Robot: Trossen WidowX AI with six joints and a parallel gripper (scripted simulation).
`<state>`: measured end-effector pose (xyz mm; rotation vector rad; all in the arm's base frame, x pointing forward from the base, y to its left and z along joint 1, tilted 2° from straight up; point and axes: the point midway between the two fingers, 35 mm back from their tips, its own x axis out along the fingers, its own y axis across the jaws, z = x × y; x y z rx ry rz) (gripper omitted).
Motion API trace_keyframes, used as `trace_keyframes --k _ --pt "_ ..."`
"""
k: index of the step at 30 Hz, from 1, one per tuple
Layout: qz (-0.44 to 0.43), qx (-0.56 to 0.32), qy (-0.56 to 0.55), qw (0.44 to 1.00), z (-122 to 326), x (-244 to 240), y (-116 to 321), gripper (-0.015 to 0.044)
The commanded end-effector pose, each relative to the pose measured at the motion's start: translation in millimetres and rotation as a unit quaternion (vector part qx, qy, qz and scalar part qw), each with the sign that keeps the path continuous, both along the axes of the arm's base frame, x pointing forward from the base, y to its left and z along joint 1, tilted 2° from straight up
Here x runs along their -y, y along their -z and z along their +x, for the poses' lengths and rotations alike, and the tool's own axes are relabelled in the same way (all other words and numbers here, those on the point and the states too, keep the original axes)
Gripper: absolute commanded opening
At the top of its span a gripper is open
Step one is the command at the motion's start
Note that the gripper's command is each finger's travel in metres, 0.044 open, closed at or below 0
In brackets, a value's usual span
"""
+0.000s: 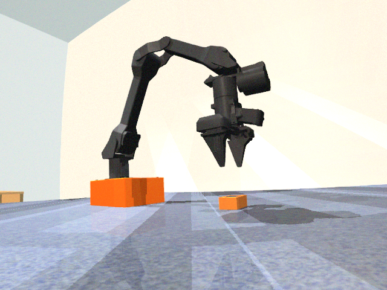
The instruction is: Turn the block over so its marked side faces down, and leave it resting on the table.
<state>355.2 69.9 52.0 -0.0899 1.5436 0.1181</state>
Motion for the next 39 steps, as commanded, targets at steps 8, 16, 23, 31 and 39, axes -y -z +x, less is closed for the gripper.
trace_keyframes --k 8,16,23,31,39 --pt "-0.006 -0.008 -0.006 1.000 -0.7 2.7 35.6 0.0440" --pt "-0.006 -0.008 -0.006 1.000 0.6 3.1 53.0 0.0440" --pt "-0.006 -0.008 -0.006 1.000 0.9 3.0 64.3 0.0440" --pt "-0.006 -0.008 -0.006 1.000 0.7 2.9 77.1 0.0440" --pt "-0.006 -0.008 -0.006 1.000 0.5 2.9 82.6 0.0361"
